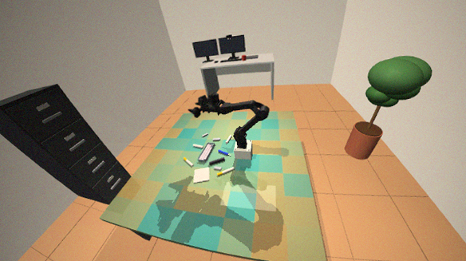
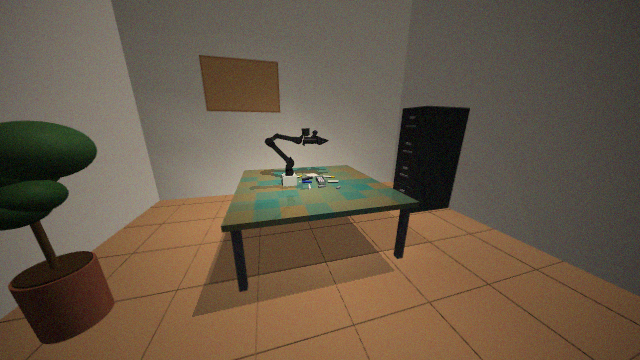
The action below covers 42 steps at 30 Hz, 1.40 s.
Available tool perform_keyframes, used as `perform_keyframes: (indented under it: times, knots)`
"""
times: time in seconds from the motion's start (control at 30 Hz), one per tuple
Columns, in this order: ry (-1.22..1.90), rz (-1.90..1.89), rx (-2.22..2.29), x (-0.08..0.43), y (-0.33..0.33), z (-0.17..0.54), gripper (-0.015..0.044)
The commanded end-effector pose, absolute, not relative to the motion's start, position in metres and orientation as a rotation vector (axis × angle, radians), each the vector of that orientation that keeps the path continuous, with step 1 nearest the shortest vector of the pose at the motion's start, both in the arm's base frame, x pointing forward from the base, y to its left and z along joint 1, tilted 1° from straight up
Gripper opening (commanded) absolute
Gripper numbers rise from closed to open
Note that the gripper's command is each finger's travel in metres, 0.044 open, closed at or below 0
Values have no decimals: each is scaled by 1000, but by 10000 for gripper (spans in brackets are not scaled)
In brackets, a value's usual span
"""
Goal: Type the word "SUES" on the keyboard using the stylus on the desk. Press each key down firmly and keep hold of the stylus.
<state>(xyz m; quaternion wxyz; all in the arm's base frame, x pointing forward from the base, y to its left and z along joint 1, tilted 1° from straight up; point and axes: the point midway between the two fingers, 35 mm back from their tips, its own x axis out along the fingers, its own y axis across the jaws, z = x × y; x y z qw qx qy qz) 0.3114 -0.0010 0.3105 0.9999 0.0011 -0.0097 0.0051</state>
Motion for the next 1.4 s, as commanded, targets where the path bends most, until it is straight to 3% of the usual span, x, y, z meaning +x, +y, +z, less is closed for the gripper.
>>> perform_keyframes:
  times: [0.0,0.27,0.53,0.8,1.23,1.37]
  knots:
    - [-8,13,5,313,0,308,414]
    - [496,106,78,358,44,202,204]
    - [1054,146,47,348,95,80,0]
    - [1544,55,-35,298,120,-7,0]
    - [1555,52,-38,297,120,-8,0]
    - [1554,49,-41,300,87,-8,0]
